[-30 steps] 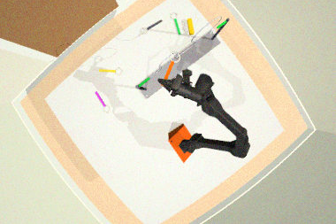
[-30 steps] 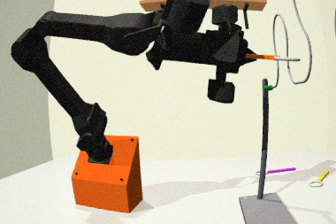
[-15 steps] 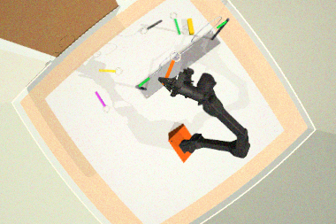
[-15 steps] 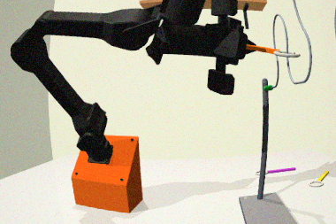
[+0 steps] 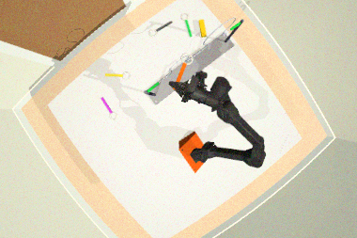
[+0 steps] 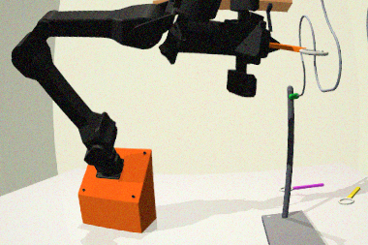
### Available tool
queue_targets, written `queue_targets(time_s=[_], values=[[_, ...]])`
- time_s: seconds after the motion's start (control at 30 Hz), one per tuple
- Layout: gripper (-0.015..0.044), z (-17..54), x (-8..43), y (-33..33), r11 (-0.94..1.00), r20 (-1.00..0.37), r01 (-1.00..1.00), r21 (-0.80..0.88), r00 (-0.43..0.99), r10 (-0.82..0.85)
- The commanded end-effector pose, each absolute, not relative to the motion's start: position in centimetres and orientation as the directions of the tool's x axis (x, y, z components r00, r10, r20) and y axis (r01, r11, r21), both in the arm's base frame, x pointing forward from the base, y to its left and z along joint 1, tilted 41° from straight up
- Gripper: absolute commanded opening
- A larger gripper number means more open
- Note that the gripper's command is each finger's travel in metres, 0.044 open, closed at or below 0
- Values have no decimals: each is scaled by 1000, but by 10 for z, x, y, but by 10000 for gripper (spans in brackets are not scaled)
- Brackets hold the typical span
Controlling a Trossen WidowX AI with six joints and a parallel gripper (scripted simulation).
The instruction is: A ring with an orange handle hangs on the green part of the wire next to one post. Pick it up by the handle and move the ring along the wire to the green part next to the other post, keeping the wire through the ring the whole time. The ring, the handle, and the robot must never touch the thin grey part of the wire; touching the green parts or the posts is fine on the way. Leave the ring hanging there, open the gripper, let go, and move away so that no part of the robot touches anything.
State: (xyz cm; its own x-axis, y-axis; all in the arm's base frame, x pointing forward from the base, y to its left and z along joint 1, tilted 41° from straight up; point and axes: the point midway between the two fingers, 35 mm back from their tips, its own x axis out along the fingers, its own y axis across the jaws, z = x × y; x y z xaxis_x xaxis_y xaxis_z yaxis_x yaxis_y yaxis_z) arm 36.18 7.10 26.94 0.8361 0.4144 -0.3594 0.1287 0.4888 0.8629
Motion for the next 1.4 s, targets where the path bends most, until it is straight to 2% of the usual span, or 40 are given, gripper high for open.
queue_targets(time_s=[0.0, 0.67, 1.37], values=[[-150, 274, 363, 71, 510, -361, 120, 852, 841, 404], [-150, 264, 363, 64, 713, -447, 109, 693, 840, 306], [-150, 249, 363, 44, 933, -525, 91, 347, 844, 113]])
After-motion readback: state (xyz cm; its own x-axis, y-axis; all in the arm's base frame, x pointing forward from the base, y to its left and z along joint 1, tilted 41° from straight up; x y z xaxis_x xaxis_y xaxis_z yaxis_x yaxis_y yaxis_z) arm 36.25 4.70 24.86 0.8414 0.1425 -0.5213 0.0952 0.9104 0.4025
